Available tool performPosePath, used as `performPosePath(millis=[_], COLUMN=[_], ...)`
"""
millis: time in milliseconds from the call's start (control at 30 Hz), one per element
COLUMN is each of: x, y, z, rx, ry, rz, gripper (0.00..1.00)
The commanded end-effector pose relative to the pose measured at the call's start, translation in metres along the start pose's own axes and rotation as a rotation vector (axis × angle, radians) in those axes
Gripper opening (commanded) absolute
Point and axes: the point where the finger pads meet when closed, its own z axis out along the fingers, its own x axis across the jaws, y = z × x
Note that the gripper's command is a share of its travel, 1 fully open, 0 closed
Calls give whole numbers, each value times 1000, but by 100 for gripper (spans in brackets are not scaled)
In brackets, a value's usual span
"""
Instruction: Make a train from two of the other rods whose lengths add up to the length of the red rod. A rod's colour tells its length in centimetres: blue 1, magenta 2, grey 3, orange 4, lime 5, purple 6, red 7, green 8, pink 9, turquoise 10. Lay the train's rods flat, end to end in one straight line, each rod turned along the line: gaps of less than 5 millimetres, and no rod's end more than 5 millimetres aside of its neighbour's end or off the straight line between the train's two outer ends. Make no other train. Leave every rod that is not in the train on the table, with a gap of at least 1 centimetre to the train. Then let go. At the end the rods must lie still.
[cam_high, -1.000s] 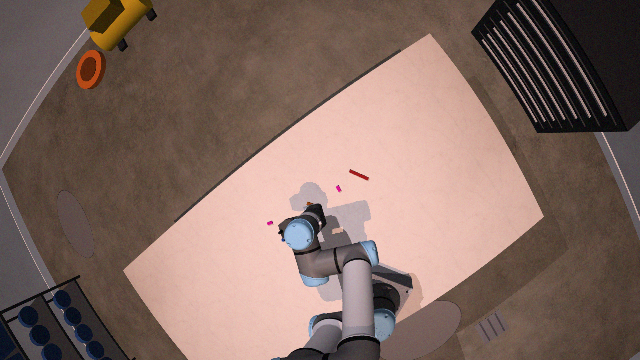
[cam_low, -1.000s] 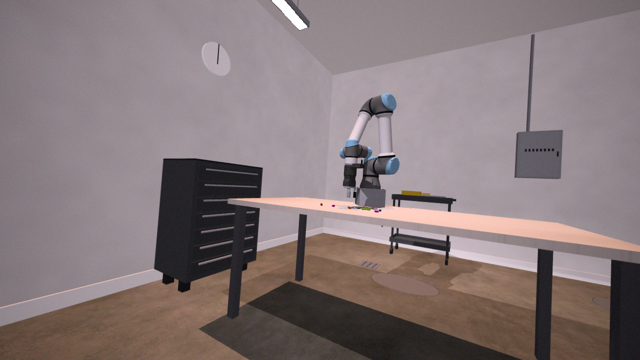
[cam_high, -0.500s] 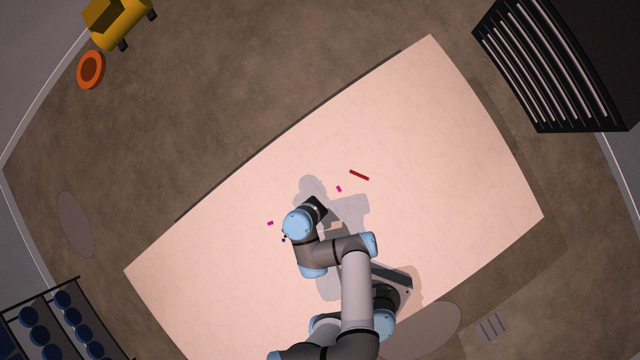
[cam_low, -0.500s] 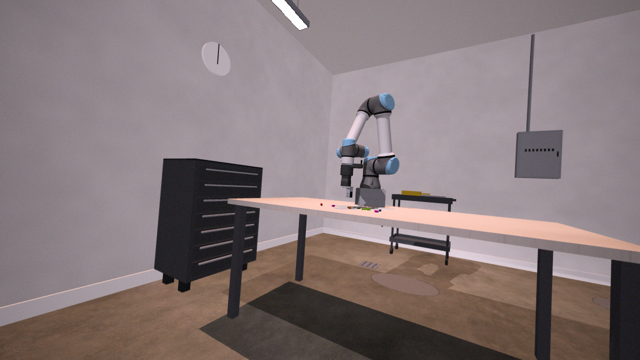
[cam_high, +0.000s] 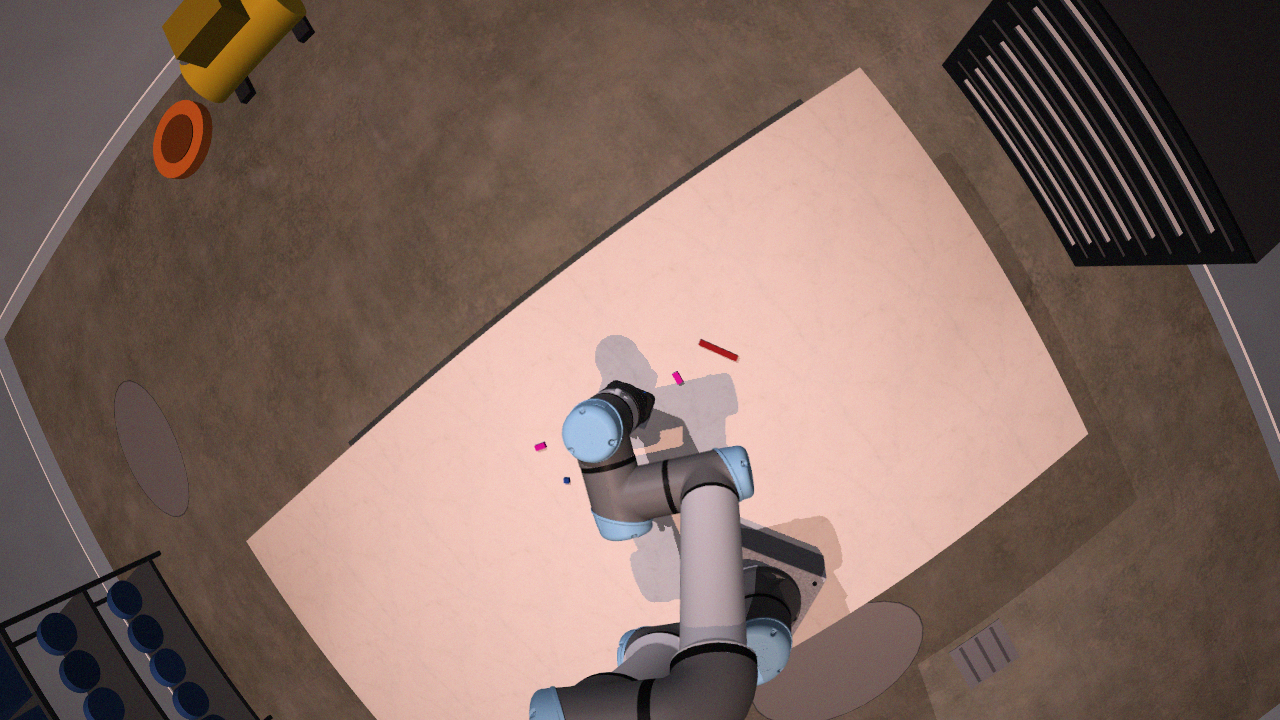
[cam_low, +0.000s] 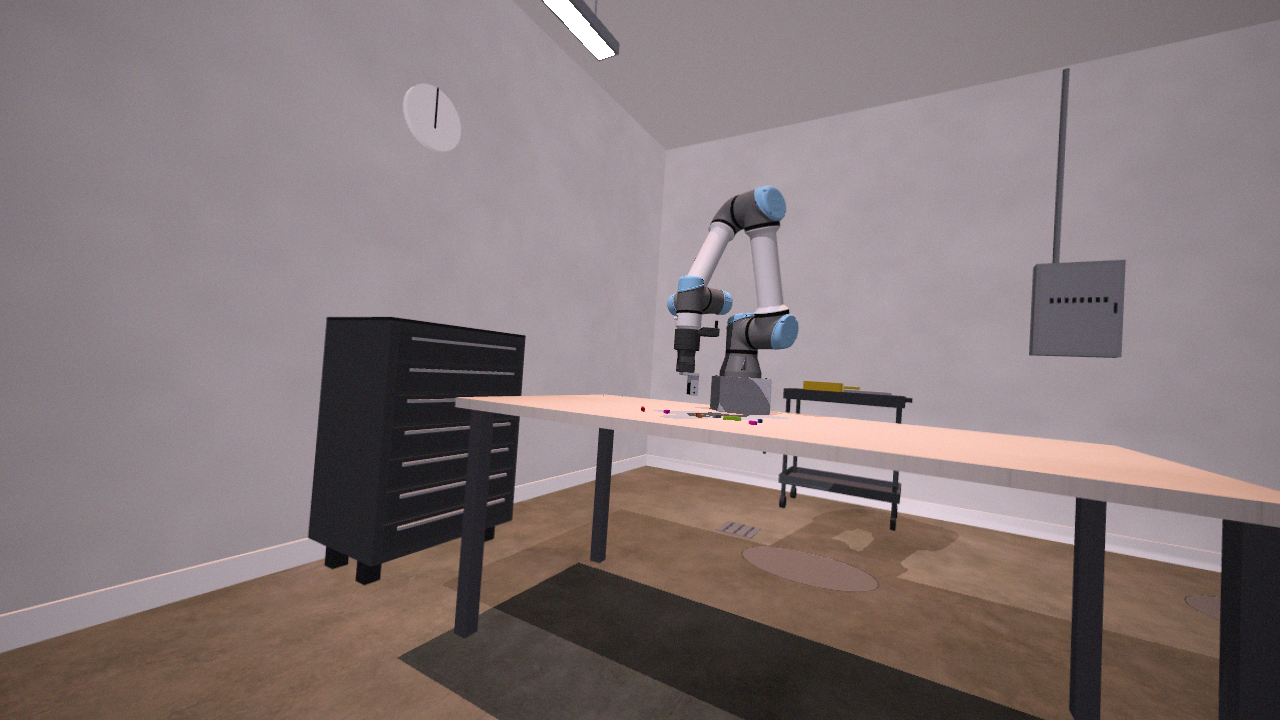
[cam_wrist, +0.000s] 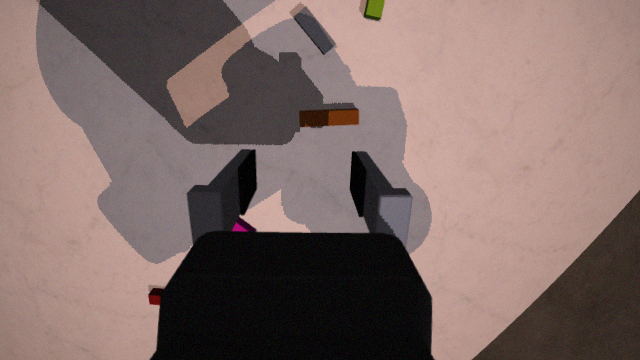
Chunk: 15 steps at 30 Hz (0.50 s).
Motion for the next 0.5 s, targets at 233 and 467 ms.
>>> performPosePath(millis=[233,467], x=[0,0], y=[9,10], z=[0,0], rx=[2,2], ry=[4,4], rz=[-180,-192], gripper=[100,100])
